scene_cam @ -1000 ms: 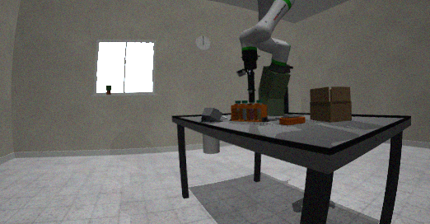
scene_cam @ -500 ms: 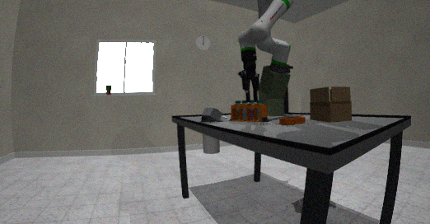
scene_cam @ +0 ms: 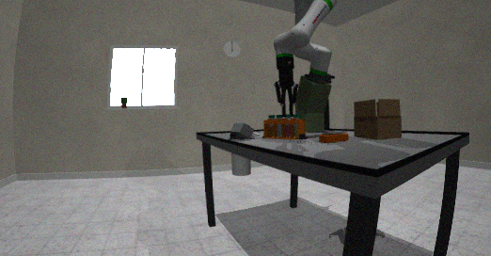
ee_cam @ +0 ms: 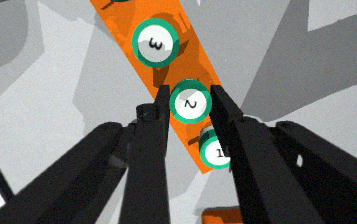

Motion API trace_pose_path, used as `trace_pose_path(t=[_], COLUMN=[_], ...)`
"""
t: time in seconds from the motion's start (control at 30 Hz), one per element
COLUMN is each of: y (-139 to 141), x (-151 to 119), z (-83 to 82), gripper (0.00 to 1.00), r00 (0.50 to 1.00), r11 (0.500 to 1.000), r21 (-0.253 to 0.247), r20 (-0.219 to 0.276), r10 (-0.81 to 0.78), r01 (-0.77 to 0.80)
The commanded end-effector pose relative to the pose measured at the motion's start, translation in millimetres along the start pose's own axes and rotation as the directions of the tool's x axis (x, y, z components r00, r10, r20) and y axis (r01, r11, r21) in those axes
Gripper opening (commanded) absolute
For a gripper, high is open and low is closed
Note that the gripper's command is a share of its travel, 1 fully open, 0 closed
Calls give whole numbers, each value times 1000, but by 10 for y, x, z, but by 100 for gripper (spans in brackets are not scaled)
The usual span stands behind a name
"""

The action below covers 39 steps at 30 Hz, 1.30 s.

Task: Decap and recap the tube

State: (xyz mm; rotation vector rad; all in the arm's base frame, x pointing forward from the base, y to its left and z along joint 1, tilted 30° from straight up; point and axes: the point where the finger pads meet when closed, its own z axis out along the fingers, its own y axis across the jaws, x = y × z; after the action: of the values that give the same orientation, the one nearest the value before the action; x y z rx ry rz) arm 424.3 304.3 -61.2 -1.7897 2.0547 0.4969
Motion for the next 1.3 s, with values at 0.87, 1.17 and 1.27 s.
trace_pose_path(t=[0.87,1.17,1.27], y=[-5,-6,-5], x=[0,0,0], z=[-13,-15,-18], gripper=[30,30,30], r00=[697,500,500], r11=[697,500,500], r21=[0,0,0], r20=[-1,-1,-1], r10=[-717,-866,-866], r01=[717,866,866])
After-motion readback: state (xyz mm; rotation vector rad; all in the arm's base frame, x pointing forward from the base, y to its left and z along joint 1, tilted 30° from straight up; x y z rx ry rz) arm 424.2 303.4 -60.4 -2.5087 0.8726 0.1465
